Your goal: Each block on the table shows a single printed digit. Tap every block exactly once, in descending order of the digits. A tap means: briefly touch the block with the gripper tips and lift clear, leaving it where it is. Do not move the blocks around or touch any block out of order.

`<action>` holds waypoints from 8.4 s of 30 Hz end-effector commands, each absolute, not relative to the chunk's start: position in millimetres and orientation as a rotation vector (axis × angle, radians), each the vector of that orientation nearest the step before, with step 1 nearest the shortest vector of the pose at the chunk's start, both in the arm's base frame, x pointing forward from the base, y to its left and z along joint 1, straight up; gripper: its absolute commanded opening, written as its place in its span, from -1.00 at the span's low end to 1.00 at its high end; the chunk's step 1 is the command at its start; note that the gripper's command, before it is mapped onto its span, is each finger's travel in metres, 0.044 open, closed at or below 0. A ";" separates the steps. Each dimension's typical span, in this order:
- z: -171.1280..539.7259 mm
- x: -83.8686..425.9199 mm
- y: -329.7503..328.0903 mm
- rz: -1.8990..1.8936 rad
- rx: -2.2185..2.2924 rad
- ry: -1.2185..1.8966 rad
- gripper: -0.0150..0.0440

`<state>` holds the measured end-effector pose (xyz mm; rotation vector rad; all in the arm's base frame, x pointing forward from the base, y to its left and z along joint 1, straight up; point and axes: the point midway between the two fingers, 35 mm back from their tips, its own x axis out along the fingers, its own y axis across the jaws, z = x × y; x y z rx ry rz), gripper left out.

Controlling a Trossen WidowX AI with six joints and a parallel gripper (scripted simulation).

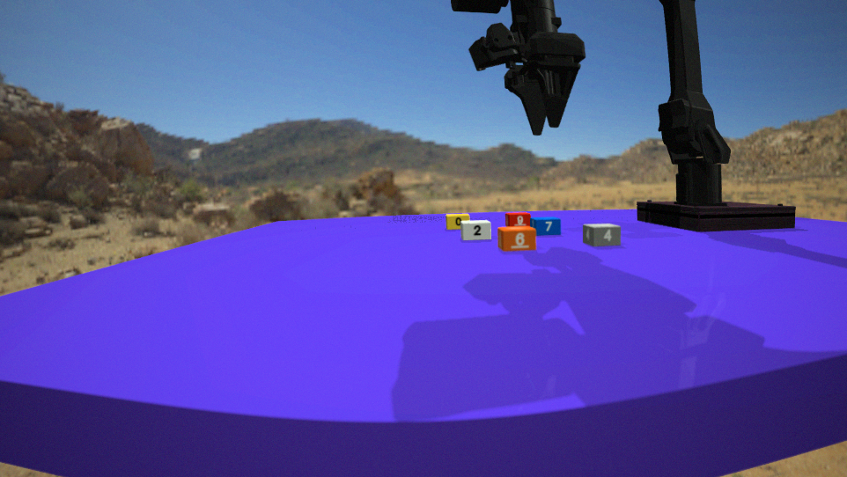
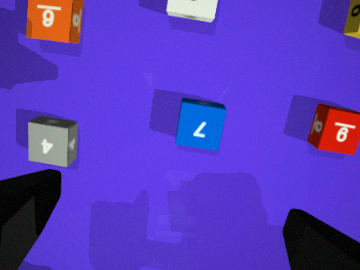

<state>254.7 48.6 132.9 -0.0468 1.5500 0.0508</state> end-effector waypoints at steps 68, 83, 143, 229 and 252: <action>136.2 338.3 70.7 0.060 -0.053 1.542 0.86; 136.2 338.3 70.7 0.060 -0.053 1.542 0.86; 53.4 289.8 -77.9 0.051 -0.063 1.546 -0.03; 46.4 258.6 39.4 0.058 -0.055 1.548 -0.42; 48.5 258.5 39.4 0.059 -0.055 1.548 -0.42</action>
